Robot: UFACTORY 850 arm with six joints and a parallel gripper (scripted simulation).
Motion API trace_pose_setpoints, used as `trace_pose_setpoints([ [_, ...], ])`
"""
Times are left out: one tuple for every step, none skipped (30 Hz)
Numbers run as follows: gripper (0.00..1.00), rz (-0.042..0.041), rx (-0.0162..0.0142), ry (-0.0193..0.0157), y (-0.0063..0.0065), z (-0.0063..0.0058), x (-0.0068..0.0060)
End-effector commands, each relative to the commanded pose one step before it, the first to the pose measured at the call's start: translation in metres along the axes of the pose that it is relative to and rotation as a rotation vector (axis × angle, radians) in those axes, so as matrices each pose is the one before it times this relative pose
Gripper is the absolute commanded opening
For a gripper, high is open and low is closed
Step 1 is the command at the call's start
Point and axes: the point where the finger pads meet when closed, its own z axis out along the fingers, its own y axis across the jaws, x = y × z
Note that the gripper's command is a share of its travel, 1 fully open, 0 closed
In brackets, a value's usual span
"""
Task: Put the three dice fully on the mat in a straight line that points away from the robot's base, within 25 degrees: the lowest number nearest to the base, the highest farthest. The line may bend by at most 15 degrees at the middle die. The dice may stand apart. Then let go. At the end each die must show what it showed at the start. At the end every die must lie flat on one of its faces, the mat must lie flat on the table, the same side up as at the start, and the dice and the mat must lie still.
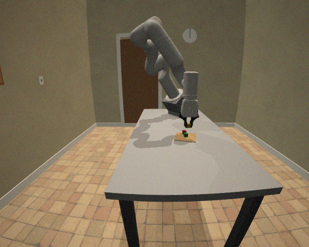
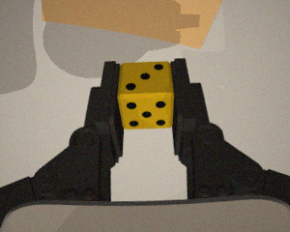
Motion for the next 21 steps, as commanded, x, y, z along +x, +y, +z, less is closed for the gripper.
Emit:
trace_pose_setpoints([
  [0.21,0.00077,-0.00039,-0.00243,0.00018,0.01026,-0.00134],
  [0.21,0.0,0.0,0.0,-0.00001,0.00441,-0.00004],
  [0.21,0.0,0.0,0.0,-0.00001,0.00461,-0.00004],
  [0.21,0.0,0.0,0.0,-0.00001,0.00476,-0.00004],
  [0.21,0.0,0.0,0.0,-0.00001,0.00486,-0.00004],
  [0.21,0.0,0.0,0.0,-0.00001,0.0049,-0.00004],
  [0.21,0.0,0.0,0.0,-0.00001,0.00489,-0.00004],
  [0.21,0.0,0.0,0.0,-0.00001,0.00482,-0.00004],
  [0.21,0.0,0.0,0.0,-0.00001,0.00469,-0.00004],
  [0.21,0.0,0.0,0.0,-0.00001,0.0045,-0.00004],
  [0.21,0.0,0.0,0.0,-0.00001,0.00425,-0.00004],
  [0.21,0.0,0.0,0.0,-0.00001,0.00395,-0.00003],
  [0.21,0.0,0.0,0.0,-0.00001,0.0036,-0.00003],
  [0.21,0.0,0.0,0.0,-0.00001,0.00322,-0.00003],
  [0.21,0.0,0.0,0.0,0.0,0.0,0.0],
  [0.21,0.0,0.0,0.0,0.0,0.0,0.0],
  [0.21,0.0,0.0,0.0,0.0,0.0028,-0.00003],
  [0.21,0.0,0.0,0.0,0.0,0.00235,-0.00002],
  [0.21,0.0,0.0,0.0,0.0,0.00191,-0.00002],
  [0.21,0.0,0.0,0.0,0.0,0.00147,-0.00002],
  [0.21,0.0,0.0,0.0,0.0,0.00105,-0.00001],
])
